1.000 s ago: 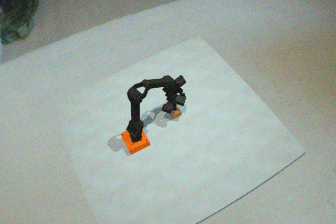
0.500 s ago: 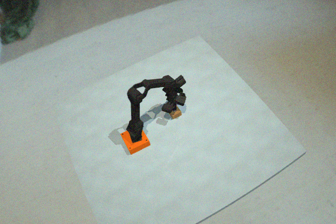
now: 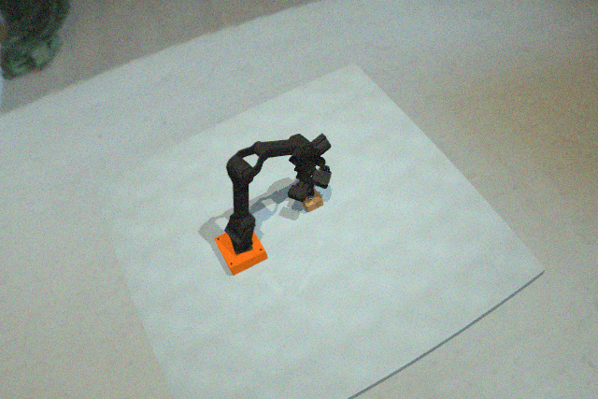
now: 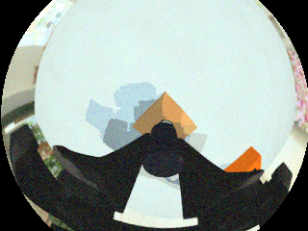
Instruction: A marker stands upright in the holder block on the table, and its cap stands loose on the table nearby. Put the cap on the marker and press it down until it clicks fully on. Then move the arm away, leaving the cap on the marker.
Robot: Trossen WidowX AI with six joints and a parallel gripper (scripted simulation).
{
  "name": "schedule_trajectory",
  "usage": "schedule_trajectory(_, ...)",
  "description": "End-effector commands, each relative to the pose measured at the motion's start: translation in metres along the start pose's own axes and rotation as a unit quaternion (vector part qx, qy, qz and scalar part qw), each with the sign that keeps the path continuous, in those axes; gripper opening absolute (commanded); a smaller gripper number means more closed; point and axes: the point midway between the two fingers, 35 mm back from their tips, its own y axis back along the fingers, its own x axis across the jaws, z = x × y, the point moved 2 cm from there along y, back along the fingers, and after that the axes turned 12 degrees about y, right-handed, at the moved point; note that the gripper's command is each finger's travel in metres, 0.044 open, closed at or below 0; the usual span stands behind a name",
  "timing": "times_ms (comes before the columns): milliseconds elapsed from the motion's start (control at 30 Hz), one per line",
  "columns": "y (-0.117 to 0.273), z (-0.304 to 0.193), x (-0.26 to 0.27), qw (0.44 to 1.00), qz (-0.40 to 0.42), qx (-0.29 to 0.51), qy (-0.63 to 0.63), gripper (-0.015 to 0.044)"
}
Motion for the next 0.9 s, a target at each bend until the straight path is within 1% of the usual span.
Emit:
schedule_trajectory(0,0.000,0.000,0.000,1.000,0.000,0.000,0.000,0.0236)
schedule_trajectory(267,0.000,0.000,0.000,1.000,0.000,0.000,0.000,0.0440)
schedule_trajectory(333,0.002,0.000,0.000,1.000,0.000,0.000,0.000,0.0440)
schedule_trajectory(367,0.010,0.001,0.001,1.000,0.000,0.000,0.000,0.0440)
schedule_trajectory(467,0.053,0.001,0.002,1.000,0.000,0.000,0.000,0.0440)
schedule_trajectory(533,0.073,0.000,0.001,1.000,0.000,0.000,0.000,0.0440)
schedule_trajectory(700,0.075,0.000,0.001,1.000,0.000,0.000,0.000,0.0440)
schedule_trajectory(767,0.075,0.000,0.001,1.000,0.000,0.000,0.030,0.0387)
schedule_trajectory(867,0.073,0.001,0.001,0.987,-0.001,0.000,0.163,0.0309)
